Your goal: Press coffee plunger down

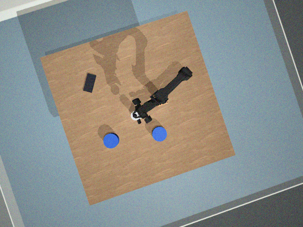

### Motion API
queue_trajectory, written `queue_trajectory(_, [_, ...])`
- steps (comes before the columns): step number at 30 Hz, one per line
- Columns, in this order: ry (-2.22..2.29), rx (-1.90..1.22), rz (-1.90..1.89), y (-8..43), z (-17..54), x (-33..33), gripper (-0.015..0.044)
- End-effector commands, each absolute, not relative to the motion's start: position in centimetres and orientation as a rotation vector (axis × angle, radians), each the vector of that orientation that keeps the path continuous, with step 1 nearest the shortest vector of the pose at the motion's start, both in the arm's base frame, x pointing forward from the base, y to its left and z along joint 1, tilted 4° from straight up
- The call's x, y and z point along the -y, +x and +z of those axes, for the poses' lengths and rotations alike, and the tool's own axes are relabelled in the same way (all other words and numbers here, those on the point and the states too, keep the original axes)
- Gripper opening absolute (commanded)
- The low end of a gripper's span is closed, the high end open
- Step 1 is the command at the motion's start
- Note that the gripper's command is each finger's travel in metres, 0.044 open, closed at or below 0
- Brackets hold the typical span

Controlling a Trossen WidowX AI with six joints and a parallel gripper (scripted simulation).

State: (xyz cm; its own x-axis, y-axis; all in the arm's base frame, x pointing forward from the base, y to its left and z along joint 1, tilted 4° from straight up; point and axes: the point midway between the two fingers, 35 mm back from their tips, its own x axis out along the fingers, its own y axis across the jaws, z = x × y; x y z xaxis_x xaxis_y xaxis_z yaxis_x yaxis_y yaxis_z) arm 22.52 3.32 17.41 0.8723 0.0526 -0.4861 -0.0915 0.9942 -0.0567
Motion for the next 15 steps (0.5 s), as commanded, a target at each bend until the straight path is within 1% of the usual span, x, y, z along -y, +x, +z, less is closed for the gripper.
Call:
queue_trajectory(1, [-0.079, -0.505, 0.075, 22.52, 17.41, -3.32, 0.0120])
queue_trajectory(9, [-0.079, -0.505, 0.075, 22.52, 17.41, -3.32, 0.0120])
queue_trajectory(15, [-0.079, -0.505, 0.075, 22.52, 17.41, -3.32, 0.0278])
